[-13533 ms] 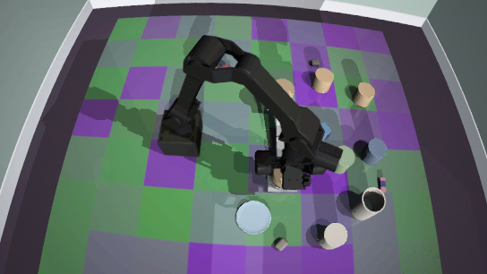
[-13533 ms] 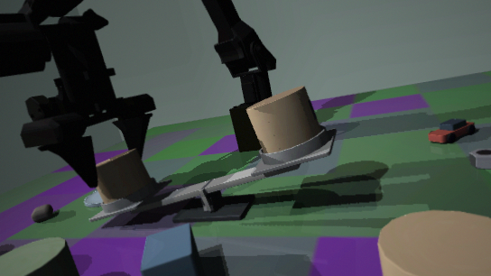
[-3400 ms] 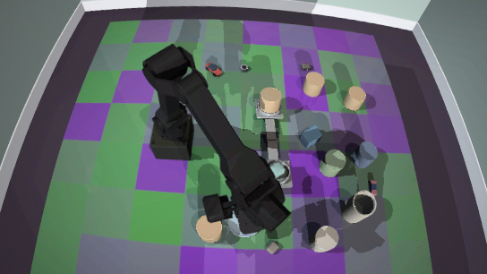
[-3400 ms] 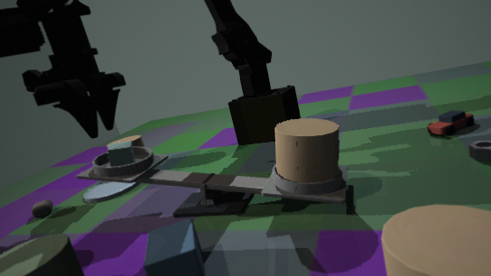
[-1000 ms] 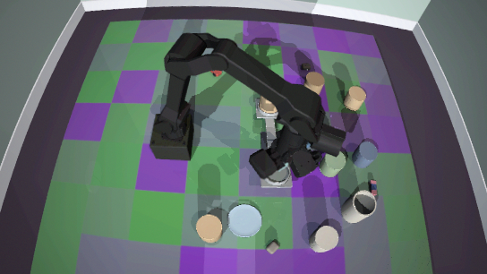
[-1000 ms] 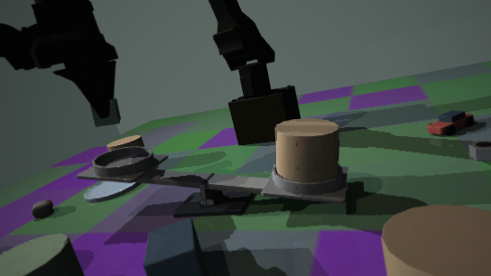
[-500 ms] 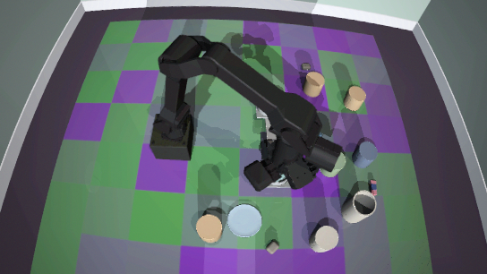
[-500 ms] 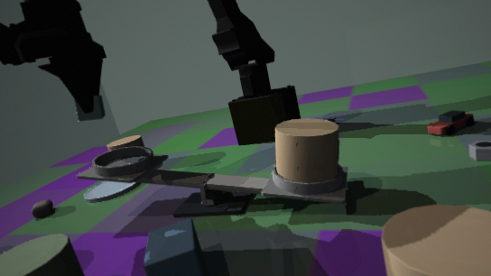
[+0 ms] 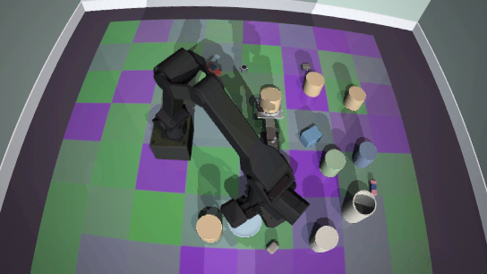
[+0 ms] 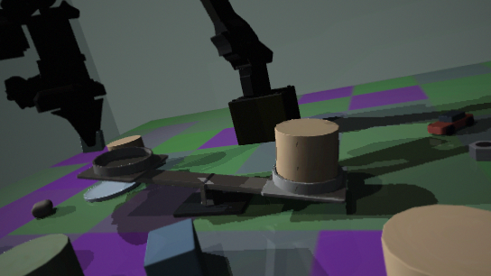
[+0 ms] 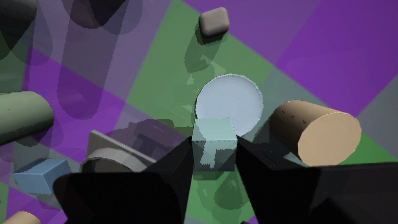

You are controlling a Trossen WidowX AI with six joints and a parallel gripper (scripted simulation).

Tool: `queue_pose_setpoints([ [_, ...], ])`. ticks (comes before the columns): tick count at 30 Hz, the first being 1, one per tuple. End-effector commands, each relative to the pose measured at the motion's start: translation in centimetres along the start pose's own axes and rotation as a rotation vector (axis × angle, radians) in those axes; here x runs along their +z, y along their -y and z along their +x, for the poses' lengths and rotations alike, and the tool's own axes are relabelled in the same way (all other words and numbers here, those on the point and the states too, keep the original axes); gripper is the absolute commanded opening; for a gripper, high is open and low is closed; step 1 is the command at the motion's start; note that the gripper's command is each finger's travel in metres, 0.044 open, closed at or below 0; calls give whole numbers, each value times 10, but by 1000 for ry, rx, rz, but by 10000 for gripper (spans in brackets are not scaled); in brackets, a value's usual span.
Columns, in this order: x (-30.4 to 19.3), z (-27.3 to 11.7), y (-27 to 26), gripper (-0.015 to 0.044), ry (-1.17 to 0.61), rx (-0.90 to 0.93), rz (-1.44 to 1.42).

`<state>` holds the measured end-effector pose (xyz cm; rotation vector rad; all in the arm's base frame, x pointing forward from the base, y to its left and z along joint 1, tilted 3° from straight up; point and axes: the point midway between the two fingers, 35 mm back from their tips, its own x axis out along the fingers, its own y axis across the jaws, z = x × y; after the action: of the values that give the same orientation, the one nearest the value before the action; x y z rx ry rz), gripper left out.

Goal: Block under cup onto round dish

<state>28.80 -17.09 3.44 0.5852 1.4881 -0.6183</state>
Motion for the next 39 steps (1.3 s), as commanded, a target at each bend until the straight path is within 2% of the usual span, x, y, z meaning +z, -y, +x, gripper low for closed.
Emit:
queue_pose_setpoints([
  [1, 1, 16, 23, 0, -7, -9, -1],
  [8, 2, 28, 32, 0, -7, -10, -1],
  [15, 1, 62, 32, 0, -7, -11, -1],
  [35, 1, 84, 32, 0, -8, -11, -1],
  [39, 2, 78, 31, 105, -2, -6, 2],
])
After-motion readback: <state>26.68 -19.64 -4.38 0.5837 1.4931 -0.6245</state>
